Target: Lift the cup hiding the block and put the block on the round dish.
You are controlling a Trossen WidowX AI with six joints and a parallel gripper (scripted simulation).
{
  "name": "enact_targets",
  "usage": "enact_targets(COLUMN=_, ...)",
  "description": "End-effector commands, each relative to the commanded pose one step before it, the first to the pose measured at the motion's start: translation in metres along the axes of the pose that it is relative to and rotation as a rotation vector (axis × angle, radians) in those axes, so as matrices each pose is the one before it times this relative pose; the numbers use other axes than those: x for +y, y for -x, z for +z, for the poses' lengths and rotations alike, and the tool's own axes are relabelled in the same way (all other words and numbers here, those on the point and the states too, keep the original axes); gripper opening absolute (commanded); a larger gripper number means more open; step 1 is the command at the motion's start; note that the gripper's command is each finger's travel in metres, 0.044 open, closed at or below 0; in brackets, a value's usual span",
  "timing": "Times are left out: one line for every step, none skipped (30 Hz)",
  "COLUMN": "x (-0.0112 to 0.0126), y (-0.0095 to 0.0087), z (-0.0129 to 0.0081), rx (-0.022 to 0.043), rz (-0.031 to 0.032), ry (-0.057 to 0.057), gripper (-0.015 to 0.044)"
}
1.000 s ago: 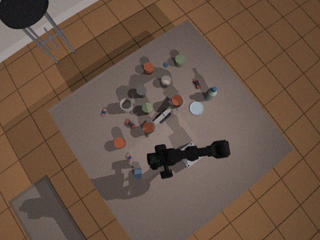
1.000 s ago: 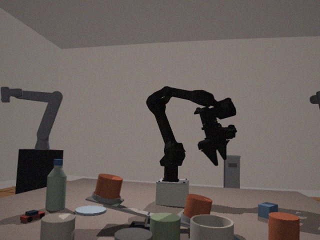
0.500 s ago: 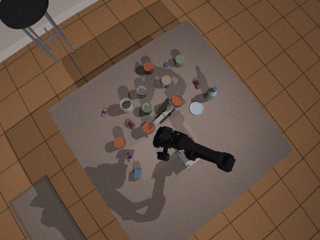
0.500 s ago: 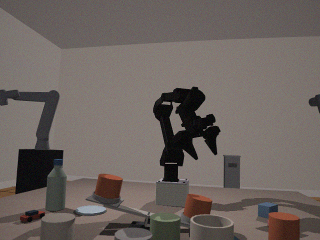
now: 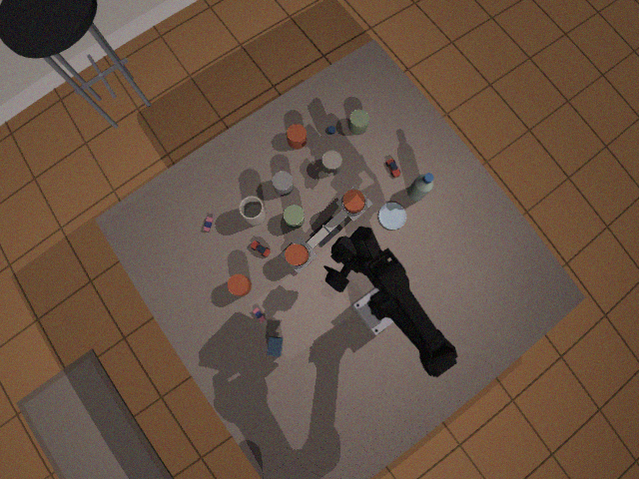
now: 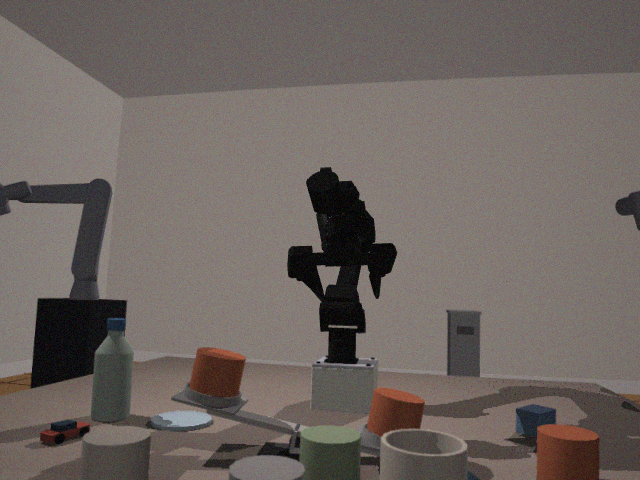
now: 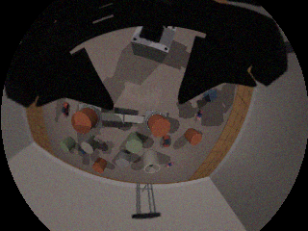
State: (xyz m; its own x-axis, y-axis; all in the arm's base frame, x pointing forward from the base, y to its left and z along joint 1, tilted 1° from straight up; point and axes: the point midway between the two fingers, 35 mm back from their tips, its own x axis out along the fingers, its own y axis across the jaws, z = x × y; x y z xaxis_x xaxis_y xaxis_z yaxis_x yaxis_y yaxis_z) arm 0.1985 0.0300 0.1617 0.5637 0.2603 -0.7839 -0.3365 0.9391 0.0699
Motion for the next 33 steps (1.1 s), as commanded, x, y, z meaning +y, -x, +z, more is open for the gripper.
enact_targets(x=-0.02869, y=0.01272, z=-0.00233, rx=-0.06874, rz=-0.11172, ry=-0.0666, gripper=0.044)
enact_targets(x=-0.00674, y=0.00247, z=-0.00046, rx=-0.01317, rz=-0.02705, ry=-0.0156, gripper=0.044)
enact_targets(x=-0.00673, y=0.00246, z=-0.0005, rx=-0.01278, rz=-0.0275, ry=-0.0153, gripper=0.044)
enact_targets(x=-0.0067, y=0.00244, z=-0.00055, rx=-0.01237, rz=-0.02789, ry=-0.0149, gripper=0.044)
enact_targets(x=-0.00547, y=0.00197, z=-0.00048, rx=-0.0098, rz=-0.02309, ry=-0.0119, gripper=0.044)
enact_targets(x=-0.00328, y=0.00116, z=-0.00029, rx=-0.00575, rz=-0.01399, ry=-0.007, gripper=0.044)
enact_targets(x=-0.00109, y=0.00038, z=-0.0001, rx=-0.00189, rz=-0.00469, ry=-0.0023, gripper=0.044)
enact_targets(x=0.0, y=0.0, z=0.0, rx=0.0, rz=0.0, ry=0.0, gripper=0.044)
enact_targets(x=0.0, y=0.0, z=0.0, rx=0.0, rz=0.0, ry=0.0, gripper=0.044)
enact_targets(x=0.0, y=0.0, z=0.0, rx=0.0, rz=0.0, ry=0.0, gripper=0.044)
enact_targets(x=0.0, y=0.0, z=0.0, rx=0.0, rz=0.0, ry=0.0, gripper=0.044)
enact_targets(x=0.00013, y=-0.00024, z=0.00022, rx=0.00198, rz=0.00129, ry=-0.0052, gripper=0.044)
enact_targets(x=0.0004, y=-0.00073, z=0.00067, rx=0.00601, rz=0.00379, ry=-0.0154, gripper=0.044)
enact_targets(x=0.00069, y=-0.00124, z=0.00112, rx=0.01018, rz=0.00602, ry=-0.0256, gripper=0.044)
enact_targets(x=0.0009, y=-0.00154, z=0.00134, rx=0.01265, rz=0.0068, ry=-0.031, gripper=0.044)
enact_targets(x=0.00096, y=-0.00159, z=0.00133, rx=0.01292, rz=0.00622, ry=-0.0308, gripper=0.044)
enact_targets(x=0.00102, y=-0.00163, z=0.00131, rx=0.01316, rz=0.00563, ry=-0.0307, gripper=0.044)
enact_targets(x=0.00109, y=-0.00167, z=0.00128, rx=0.01337, rz=0.00503, ry=-0.0305, gripper=0.044)
enact_targets(x=0.00115, y=-0.00172, z=0.00126, rx=0.01355, rz=0.00442, ry=-0.0303, gripper=0.044)
enact_targets(x=0.00122, y=-0.00176, z=0.00123, rx=0.01371, rz=0.00381, ry=-0.0302, gripper=0.044)
enact_targets(x=0.00128, y=-0.0018, z=0.0012, rx=0.01384, rz=0.00318, ry=-0.03, gripper=0.044)
enact_targets(x=0.0014, y=-0.00191, z=0.0012, rx=0.01443, rz=0.00263, ry=-0.0309, gripper=0.044)
enact_targets(x=0.00147, y=-0.00197, z=0.00117, rx=0.01456, rz=0.00196, ry=-0.0309, gripper=0.044)
enact_targets(x=0.00154, y=-0.00201, z=0.00112, rx=0.0146, rz=0.00127, ry=-0.0307, gripper=0.044)
enact_targets(x=0.00161, y=-0.00206, z=0.00107, rx=0.01461, rz=0.00059, ry=-0.0305, gripper=0.044)
enact_targets(x=0.00168, y=-0.0021, z=0.00102, rx=0.01459, rz=-0.0001, ry=-0.0303, gripper=0.044)
enact_targets(x=0.00175, y=-0.00214, z=0.00096, rx=0.01453, rz=-0.00079, ry=-0.0302, gripper=0.044)
enact_targets(x=0.00182, y=-0.00219, z=0.0009, rx=0.01444, rz=-0.00147, ry=-0.03, gripper=0.044)
enact_targets(x=0.00188, y=-0.00223, z=0.00084, rx=0.01432, rz=-0.00214, ry=-0.0298, gripper=0.044)
enact_targets(x=0.00195, y=-0.00228, z=0.00077, rx=0.01416, rz=-0.00281, ry=-0.0297, gripper=0.044)
enact_targets(x=0.00201, y=-0.00232, z=0.0007, rx=0.01397, rz=-0.00347, ry=-0.0295, gripper=0.044)
enact_targets(x=0.00217, y=-0.00247, z=0.00065, rx=0.01437, rz=-0.00433, ry=-0.0307, gripper=0.044)
enact_targets(x=0.00225, y=-0.00253, z=0.00057, rx=0.01419, rz=-0.00506, ry=-0.0307, gripper=0.044)
